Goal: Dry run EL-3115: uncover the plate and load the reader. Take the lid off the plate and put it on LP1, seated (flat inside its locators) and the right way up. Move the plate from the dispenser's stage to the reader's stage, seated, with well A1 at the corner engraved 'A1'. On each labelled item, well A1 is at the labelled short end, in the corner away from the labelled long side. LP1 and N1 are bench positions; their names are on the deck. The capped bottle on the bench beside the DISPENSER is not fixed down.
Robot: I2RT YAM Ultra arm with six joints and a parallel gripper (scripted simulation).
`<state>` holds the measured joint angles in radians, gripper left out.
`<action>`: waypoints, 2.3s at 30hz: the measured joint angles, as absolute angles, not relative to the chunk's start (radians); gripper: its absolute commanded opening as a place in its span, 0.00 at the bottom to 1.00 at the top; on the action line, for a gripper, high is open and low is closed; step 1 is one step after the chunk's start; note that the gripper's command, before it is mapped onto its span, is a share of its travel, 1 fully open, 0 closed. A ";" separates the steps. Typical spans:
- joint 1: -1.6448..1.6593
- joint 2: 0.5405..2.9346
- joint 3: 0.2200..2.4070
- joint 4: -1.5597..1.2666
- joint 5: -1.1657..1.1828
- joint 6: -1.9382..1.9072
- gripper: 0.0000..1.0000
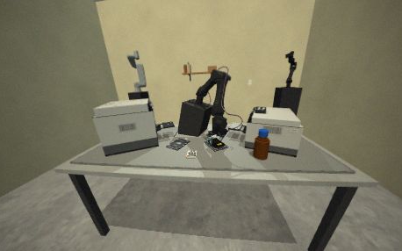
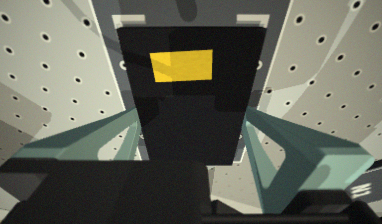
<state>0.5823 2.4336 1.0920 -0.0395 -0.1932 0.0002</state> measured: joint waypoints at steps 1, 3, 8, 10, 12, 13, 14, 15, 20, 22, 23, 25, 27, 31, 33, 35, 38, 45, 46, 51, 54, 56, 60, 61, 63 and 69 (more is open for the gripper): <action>0.582 2.434 1.092 -0.039 -0.193 0.000 0.85; 0.582 2.434 1.092 -0.039 -0.193 0.000 0.85; 0.582 2.434 1.092 -0.039 -0.193 0.000 0.85; 0.582 2.434 1.092 -0.039 -0.193 0.000 0.85; 0.582 2.434 1.092 -0.039 -0.193 0.000 0.85; 0.582 2.434 1.092 -0.039 -0.193 0.000 0.85; 0.582 2.434 1.092 -0.039 -0.193 0.000 0.85; 0.582 2.434 1.092 -0.039 -0.193 0.000 0.85; 0.582 2.434 1.092 -0.039 -0.193 0.000 0.85; 0.582 2.434 1.092 -0.039 -0.193 0.000 0.85; 0.582 2.434 1.092 -0.039 -0.193 0.000 0.85; 0.582 2.433 1.092 -0.041 -0.193 0.000 0.85; 0.582 2.430 1.092 -0.042 -0.193 0.000 0.85; 0.582 2.423 1.092 -0.042 -0.193 0.000 0.85; 0.582 2.422 1.092 -0.042 -0.193 0.000 0.85; 0.582 2.422 1.092 -0.042 -0.193 0.000 0.85; 0.582 2.422 1.092 -0.040 -0.193 0.000 0.85; 0.582 2.423 1.092 -0.033 -0.193 0.002 0.85; 0.582 2.425 1.092 -0.030 -0.193 0.002 0.85; 0.583 2.435 1.089 -0.025 -0.192 0.003 0.85; 0.585 2.435 1.088 -0.023 -0.192 0.004 0.85; 0.585 2.435 1.088 -0.020 -0.192 0.004 0.85; 0.585 2.445 1.088 -0.012 -0.192 0.005 0.85; 0.585 2.446 1.088 -0.012 -0.192 0.006 0.85; 0.586 2.445 1.089 -0.009 -0.192 0.006 0.85; 0.587 2.451 1.089 -0.004 -0.192 0.007 0.85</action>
<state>0.5869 2.4508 1.0885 -0.0040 -0.1921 0.0067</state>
